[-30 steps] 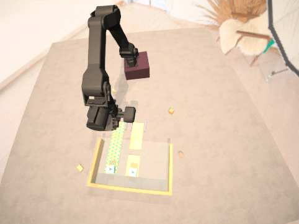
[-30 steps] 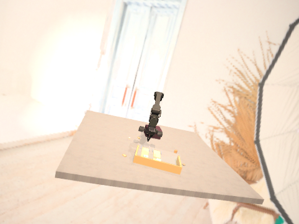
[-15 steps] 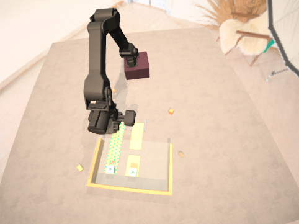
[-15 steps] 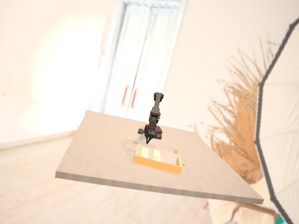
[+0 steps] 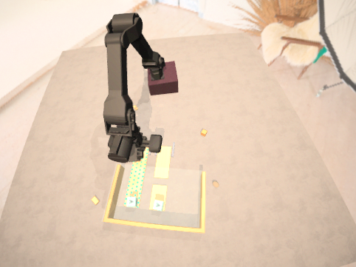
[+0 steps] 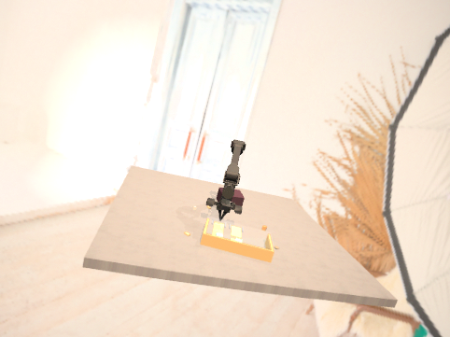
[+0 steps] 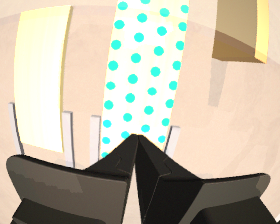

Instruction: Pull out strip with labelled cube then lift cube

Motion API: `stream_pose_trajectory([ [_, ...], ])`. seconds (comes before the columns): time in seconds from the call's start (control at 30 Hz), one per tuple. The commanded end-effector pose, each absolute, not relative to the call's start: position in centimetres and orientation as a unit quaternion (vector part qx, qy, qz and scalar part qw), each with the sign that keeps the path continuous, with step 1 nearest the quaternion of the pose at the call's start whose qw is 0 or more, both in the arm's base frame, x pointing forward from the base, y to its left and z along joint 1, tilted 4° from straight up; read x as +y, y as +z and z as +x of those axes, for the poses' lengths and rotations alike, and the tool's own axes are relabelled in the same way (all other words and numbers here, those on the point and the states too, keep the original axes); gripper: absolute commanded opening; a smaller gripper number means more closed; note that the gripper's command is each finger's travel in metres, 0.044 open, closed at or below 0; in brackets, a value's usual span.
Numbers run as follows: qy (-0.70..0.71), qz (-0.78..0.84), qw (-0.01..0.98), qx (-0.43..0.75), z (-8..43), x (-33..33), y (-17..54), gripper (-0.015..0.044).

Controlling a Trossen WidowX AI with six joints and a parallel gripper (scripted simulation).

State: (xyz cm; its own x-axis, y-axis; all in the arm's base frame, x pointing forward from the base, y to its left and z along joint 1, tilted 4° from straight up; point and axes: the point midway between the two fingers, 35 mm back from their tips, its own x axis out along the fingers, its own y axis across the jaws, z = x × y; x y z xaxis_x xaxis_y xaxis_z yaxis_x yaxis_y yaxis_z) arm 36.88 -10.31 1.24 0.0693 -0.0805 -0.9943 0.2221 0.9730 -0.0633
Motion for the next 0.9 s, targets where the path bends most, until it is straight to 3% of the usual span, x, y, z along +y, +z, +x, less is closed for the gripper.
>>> stream_pose_trajectory([
  [0.0,-0.100,0.054,0.727,0.678,36.6,-10.2,0.4,0.0000],
  [0.87,-0.100,0.054,0.727,0.678,36.4,-10.3,-1.0,0.0000],
])
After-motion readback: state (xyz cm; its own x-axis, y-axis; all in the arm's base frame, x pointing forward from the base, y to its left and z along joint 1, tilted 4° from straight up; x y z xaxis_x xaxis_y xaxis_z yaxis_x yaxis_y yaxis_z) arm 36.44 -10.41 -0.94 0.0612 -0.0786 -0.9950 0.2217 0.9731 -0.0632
